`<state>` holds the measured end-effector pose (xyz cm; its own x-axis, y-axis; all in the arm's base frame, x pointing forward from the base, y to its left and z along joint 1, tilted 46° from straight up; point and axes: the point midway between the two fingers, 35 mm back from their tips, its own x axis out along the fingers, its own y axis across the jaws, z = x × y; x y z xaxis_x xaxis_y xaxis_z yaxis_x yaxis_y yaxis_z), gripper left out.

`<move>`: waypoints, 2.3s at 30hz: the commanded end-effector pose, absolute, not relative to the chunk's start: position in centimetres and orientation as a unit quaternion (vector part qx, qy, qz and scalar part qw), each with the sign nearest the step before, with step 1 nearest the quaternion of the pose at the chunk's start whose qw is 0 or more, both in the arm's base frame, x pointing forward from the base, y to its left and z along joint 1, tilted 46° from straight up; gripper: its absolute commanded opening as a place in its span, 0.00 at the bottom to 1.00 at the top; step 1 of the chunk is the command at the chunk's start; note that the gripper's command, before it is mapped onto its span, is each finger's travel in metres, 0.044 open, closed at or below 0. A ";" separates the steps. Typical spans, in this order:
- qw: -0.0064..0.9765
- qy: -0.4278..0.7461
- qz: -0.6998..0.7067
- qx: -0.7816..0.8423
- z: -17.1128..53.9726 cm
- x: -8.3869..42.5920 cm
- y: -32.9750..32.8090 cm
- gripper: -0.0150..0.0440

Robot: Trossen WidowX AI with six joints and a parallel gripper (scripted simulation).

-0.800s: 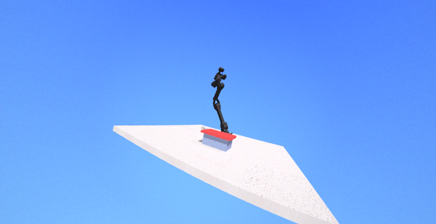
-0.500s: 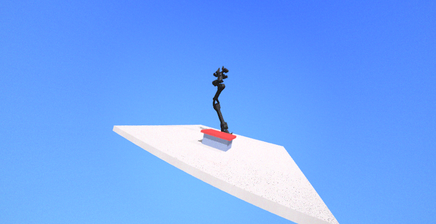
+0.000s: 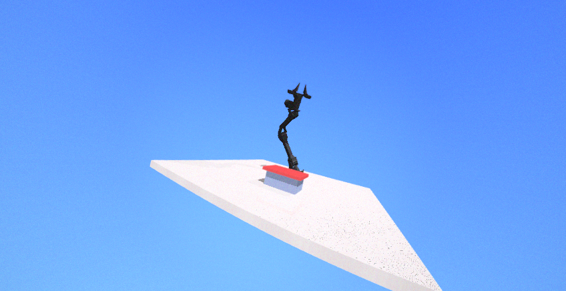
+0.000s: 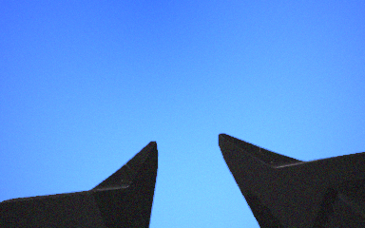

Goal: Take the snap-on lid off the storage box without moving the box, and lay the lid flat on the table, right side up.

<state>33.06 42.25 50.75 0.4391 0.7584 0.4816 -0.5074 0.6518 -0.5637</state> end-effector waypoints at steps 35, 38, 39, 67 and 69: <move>0.882 0.220 -0.244 0.338 13.3 33.8 20.4 0.65; 0.873 0.194 -0.282 0.348 12.6 32.8 18.5 0.65; 0.868 0.177 -0.302 0.353 12.3 32.3 17.4 0.65; 0.846 0.058 -0.375 0.375 8.0 28.8 7.8 0.65; 0.846 0.058 -0.375 0.374 8.0 28.7 7.7 0.65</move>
